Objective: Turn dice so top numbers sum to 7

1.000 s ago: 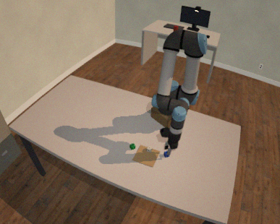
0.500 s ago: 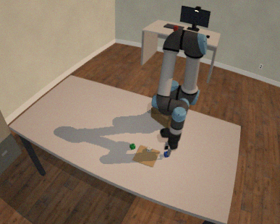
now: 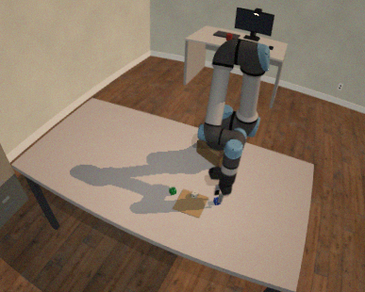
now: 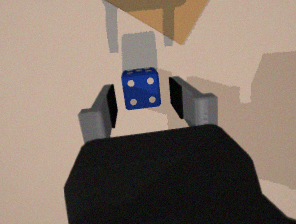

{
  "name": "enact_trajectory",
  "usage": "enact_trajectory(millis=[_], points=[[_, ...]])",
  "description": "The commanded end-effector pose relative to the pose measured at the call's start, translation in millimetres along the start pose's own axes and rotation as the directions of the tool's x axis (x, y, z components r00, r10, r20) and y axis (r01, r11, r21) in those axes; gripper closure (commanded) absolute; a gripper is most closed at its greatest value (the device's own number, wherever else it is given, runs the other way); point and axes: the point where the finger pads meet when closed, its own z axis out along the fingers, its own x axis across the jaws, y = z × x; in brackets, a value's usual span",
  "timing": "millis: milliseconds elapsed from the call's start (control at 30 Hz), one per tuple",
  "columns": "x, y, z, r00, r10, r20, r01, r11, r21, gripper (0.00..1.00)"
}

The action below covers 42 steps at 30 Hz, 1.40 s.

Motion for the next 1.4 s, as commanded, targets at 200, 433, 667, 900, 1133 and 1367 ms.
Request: enact_trajectory(millis=[200, 433, 667, 900, 1133, 1367], points=[[0, 0, -0.3, 1.000, 0.000, 0.001, 0.000, 1.000, 0.001, 0.13], [0, 0, -0.3, 1.000, 0.000, 0.001, 0.000, 1.000, 0.001, 0.13], [0, 0, 1.9, 1.000, 0.000, 0.001, 0.000, 1.000, 0.001, 0.13], [0, 0, 13.6, 1.000, 0.000, 0.001, 0.000, 1.000, 0.001, 0.13], [0, 0, 24.6, 1.000, 0.000, 0.001, 0.000, 1.000, 0.001, 0.13], [0, 0, 34.5, 1.000, 0.000, 0.001, 0.000, 1.000, 0.001, 0.13]])
